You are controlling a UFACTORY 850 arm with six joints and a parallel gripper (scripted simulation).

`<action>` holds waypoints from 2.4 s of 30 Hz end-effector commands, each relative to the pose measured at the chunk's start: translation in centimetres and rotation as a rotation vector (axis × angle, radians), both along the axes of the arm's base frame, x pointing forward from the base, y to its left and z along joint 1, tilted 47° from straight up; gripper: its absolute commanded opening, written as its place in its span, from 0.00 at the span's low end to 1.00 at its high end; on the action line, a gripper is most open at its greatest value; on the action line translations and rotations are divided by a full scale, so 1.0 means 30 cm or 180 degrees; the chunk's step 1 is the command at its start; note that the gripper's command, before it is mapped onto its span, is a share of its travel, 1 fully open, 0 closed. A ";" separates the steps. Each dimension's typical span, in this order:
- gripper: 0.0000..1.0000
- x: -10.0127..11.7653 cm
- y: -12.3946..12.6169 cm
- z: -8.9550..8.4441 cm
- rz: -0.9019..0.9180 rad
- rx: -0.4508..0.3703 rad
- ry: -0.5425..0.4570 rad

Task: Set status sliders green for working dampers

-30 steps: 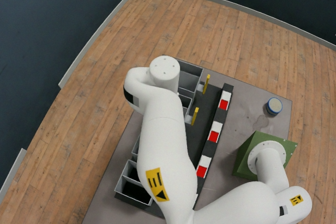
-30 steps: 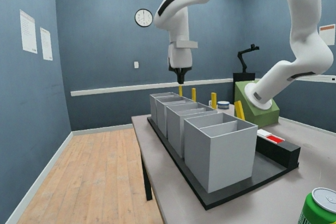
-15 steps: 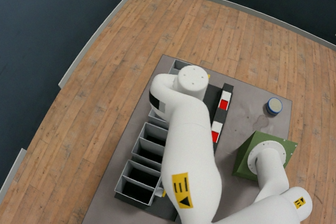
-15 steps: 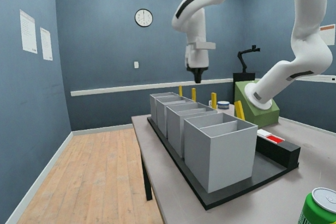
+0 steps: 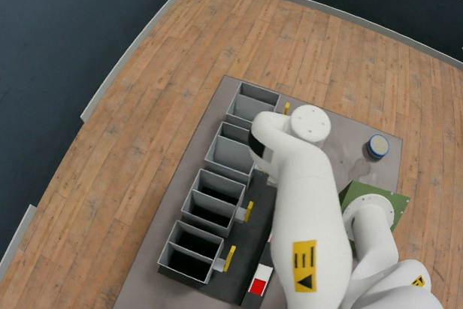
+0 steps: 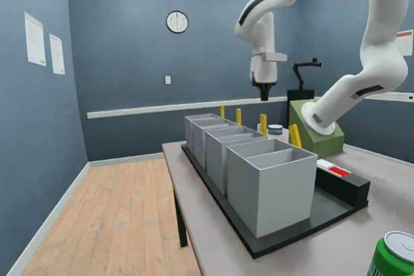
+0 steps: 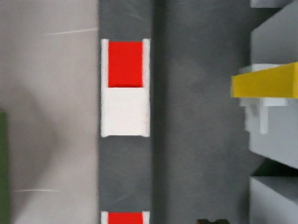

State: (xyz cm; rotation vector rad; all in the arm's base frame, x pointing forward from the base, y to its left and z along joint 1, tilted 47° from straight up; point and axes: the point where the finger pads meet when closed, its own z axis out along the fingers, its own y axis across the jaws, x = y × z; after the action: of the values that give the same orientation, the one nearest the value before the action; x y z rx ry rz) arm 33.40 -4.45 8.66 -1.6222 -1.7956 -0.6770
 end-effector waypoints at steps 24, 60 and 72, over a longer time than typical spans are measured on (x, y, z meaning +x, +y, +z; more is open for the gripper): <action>0.00 -0.170 0.011 -0.028 -0.0008 -0.0010 -0.0016; 0.00 -0.200 0.228 -0.231 -0.0008 -0.0009 -0.0015; 0.00 -0.202 0.241 -0.243 -0.0008 -0.0009 -0.0015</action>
State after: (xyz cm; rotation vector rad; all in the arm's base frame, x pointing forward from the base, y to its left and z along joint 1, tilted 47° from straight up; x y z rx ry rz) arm 27.28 2.75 1.45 -1.6251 -1.7978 -0.6790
